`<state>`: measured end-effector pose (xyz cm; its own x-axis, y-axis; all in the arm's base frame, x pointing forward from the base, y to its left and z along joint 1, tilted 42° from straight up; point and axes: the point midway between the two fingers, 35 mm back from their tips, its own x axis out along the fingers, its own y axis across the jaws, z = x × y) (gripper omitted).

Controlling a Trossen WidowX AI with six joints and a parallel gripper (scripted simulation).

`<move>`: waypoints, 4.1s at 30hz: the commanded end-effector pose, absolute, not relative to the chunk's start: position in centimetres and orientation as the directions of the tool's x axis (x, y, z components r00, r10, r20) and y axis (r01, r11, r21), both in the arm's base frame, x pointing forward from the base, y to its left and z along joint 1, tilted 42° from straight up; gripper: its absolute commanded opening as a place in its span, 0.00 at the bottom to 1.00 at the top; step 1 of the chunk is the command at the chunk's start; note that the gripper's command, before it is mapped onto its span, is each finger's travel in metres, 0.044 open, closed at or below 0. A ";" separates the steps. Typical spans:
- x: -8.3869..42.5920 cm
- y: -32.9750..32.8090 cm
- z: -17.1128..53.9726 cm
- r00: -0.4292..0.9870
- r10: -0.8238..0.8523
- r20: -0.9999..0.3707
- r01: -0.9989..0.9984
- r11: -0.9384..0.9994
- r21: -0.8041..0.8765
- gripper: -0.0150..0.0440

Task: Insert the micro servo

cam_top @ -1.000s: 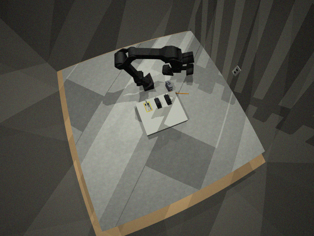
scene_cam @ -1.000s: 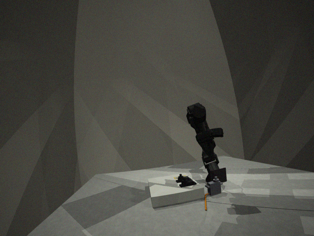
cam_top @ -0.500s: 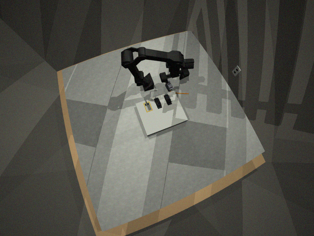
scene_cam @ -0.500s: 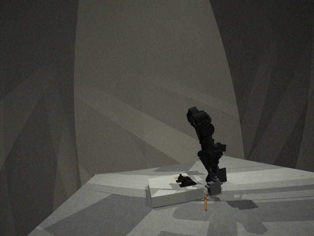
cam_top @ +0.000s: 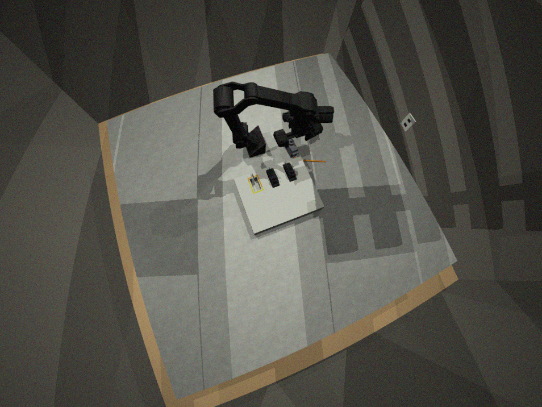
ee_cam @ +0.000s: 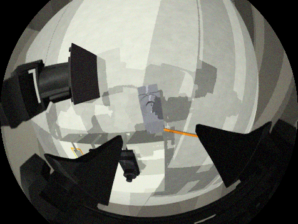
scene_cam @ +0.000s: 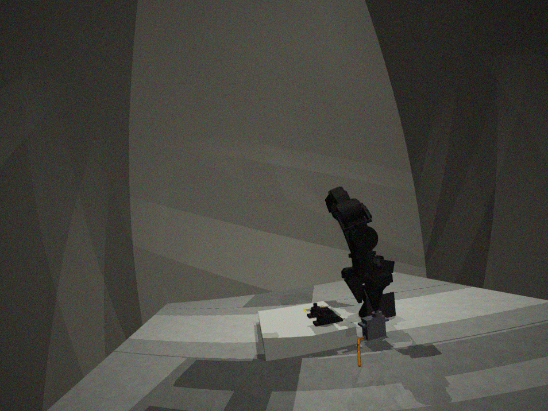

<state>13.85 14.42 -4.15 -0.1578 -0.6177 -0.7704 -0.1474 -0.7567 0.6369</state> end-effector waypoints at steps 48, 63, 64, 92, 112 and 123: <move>13.4 12.4 -6.3 -0.160 -0.629 -0.761 -0.140 -0.749 0.648 0.25; 14.0 15.7 -0.8 -0.161 -0.629 -0.761 -0.137 -0.749 0.648 0.25; 14.0 15.7 -0.8 -0.161 -0.629 -0.761 -0.137 -0.749 0.648 0.25; 17.2 16.0 -1.7 -0.159 -0.629 -0.761 -0.139 -0.749 0.648 0.25; 15.8 9.9 3.6 -0.161 -0.633 -0.757 -0.137 -0.745 0.652 0.25; 15.0 6.4 6.7 -0.162 -0.635 -0.755 -0.136 -0.743 0.655 0.25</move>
<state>15.42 7.69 5.68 -0.1630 -0.6306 -0.7588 -0.1415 -0.7462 0.6505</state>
